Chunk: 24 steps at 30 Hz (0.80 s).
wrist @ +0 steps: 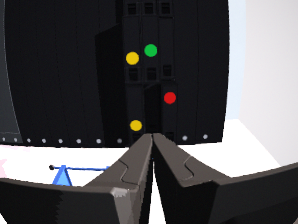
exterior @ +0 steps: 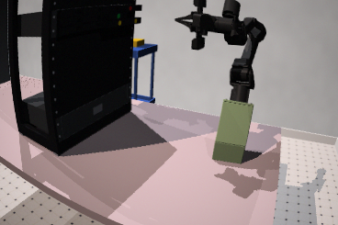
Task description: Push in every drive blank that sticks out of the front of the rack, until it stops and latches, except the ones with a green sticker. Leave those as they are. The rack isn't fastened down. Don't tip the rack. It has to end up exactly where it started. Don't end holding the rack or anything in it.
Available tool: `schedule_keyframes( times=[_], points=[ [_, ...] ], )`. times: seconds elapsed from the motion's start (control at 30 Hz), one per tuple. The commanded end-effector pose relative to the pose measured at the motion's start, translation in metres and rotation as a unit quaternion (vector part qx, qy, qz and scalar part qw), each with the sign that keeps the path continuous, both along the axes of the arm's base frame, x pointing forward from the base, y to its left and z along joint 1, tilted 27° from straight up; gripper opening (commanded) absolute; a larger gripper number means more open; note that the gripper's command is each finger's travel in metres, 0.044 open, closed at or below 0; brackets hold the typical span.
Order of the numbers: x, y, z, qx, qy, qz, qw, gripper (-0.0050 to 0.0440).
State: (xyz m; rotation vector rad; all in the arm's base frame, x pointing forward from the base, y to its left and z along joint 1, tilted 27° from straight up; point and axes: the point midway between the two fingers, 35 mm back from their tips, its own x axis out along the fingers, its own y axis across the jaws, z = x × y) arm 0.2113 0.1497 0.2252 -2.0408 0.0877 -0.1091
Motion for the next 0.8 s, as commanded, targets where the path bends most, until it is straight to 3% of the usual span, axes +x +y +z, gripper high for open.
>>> schedule_keyframes(
  times=[0.0, 0.37, 0.77],
  points=[
    [0.000, 0.001, 0.003, 0.005, -0.002, -0.001, 1.000, 0.0000],
    [0.004, 0.001, 0.003, 0.005, -0.002, -0.001, 1.000, 0.0000],
    [0.030, 0.002, -0.002, 0.005, -0.002, -0.001, 1.000, 0.0000]
  ],
)
